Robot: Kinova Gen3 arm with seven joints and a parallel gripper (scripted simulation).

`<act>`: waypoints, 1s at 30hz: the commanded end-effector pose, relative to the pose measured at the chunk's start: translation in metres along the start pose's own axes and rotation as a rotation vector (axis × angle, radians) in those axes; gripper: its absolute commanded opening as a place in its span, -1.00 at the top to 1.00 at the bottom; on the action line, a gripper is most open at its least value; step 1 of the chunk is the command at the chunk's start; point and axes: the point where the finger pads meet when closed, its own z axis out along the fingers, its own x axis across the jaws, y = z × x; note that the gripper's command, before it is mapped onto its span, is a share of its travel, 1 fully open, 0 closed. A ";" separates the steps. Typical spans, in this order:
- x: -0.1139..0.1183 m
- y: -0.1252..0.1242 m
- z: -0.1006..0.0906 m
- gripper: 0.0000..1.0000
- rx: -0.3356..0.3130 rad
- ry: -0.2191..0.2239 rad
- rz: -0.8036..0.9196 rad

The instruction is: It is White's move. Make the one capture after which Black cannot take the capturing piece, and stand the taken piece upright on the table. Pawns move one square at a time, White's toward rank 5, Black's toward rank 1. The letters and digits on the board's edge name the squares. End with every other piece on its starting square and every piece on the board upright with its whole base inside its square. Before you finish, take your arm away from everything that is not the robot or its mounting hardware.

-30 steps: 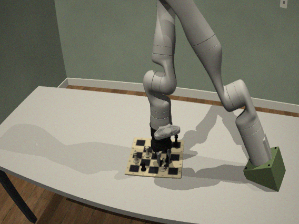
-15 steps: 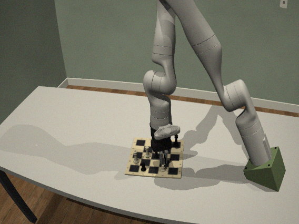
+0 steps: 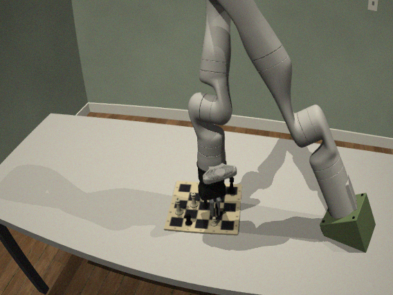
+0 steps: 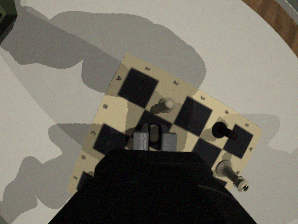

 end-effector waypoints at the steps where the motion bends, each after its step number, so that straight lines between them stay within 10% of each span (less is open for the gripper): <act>1: -0.001 -0.002 0.000 1.00 0.004 -0.002 0.000; 30: 0.002 -0.002 -0.014 1.00 0.005 0.002 0.004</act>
